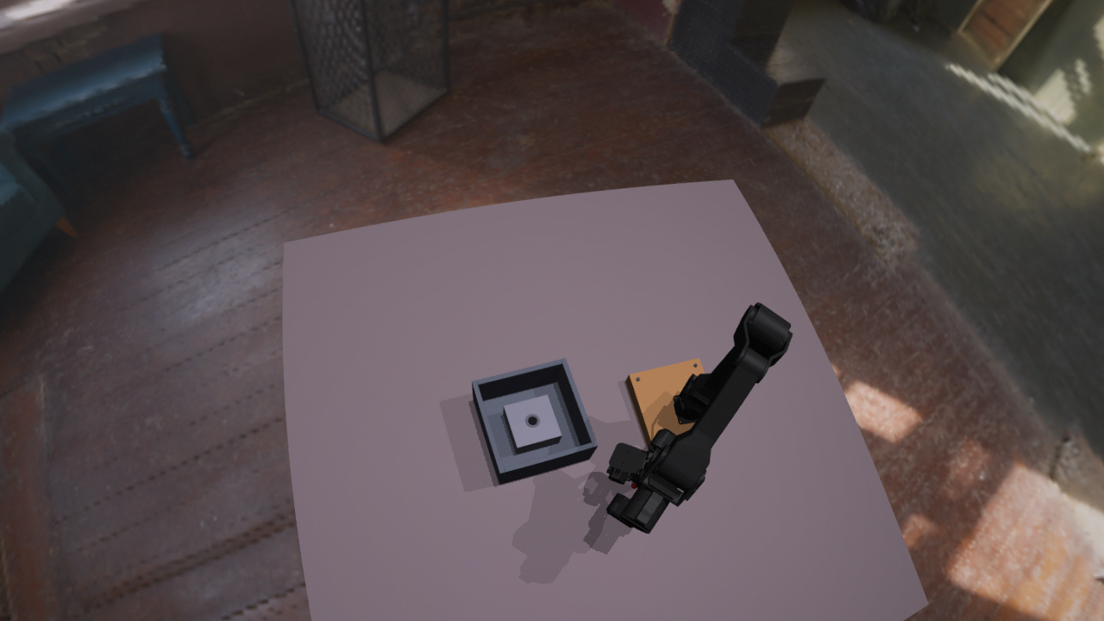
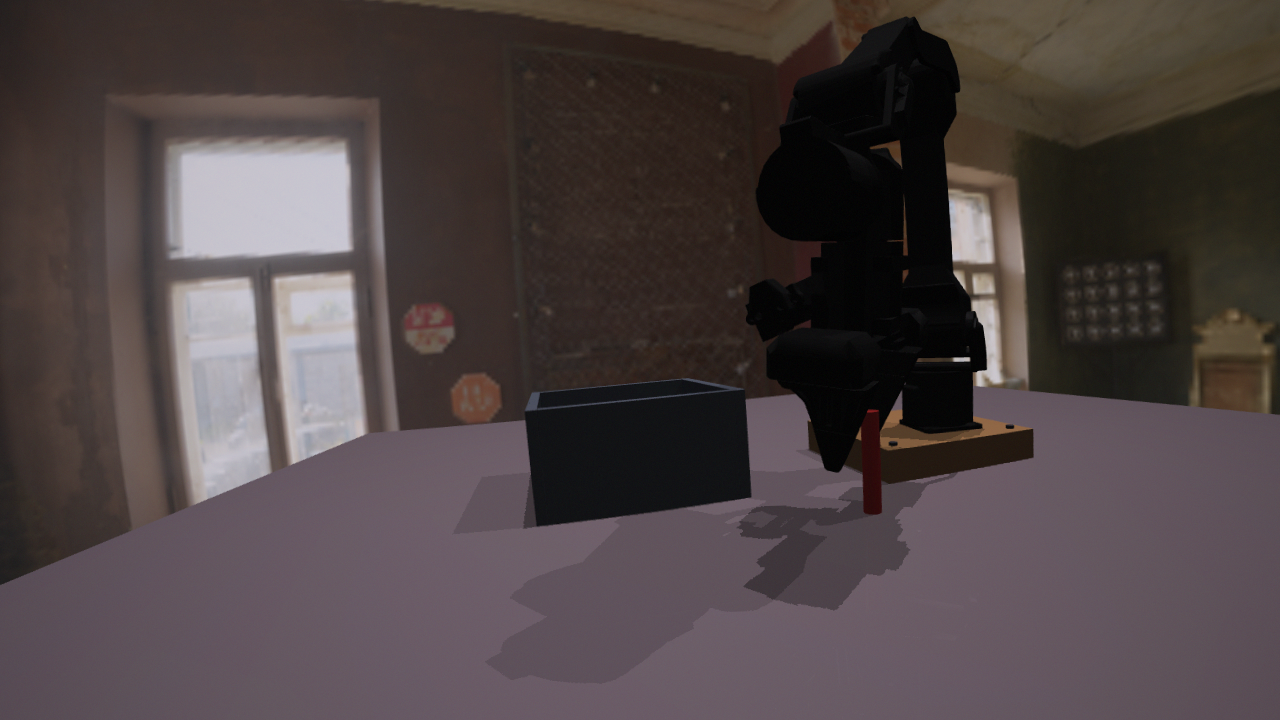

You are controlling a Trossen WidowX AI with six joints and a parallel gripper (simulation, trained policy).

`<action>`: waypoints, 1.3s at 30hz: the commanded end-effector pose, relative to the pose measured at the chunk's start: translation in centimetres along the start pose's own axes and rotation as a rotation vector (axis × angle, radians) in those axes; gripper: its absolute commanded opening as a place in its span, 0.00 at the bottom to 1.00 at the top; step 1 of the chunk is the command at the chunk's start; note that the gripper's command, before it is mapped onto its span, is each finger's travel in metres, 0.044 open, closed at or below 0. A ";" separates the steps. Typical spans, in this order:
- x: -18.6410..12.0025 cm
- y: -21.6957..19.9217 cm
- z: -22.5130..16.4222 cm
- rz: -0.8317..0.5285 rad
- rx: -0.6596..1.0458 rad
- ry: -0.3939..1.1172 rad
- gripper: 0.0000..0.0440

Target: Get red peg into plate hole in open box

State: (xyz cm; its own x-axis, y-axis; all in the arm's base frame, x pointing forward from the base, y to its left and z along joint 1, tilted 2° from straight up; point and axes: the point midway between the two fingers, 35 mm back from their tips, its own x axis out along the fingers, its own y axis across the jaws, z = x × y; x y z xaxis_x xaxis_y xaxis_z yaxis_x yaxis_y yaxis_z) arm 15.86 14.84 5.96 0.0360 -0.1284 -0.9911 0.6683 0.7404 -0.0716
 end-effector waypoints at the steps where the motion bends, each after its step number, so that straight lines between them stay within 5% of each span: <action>1: 1.6 0.3 -0.4 0.015 -0.019 0.000 0.97; 5: 2.9 0.3 -0.6 0.015 -0.044 0.006 0.88; 17: 4.9 -0.1 -0.9 -0.046 -0.050 0.040 0.17; 21: 5.1 0.1 -1.0 -0.065 -0.050 0.044 0.00; 39: -3.3 1.9 3.7 0.032 -0.009 -0.093 0.00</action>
State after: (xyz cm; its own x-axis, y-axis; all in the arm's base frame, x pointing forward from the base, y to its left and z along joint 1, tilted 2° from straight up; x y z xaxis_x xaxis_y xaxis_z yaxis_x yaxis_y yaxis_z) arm 19.02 14.48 8.00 0.0963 -0.1641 -0.9817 0.6463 0.7604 -0.0638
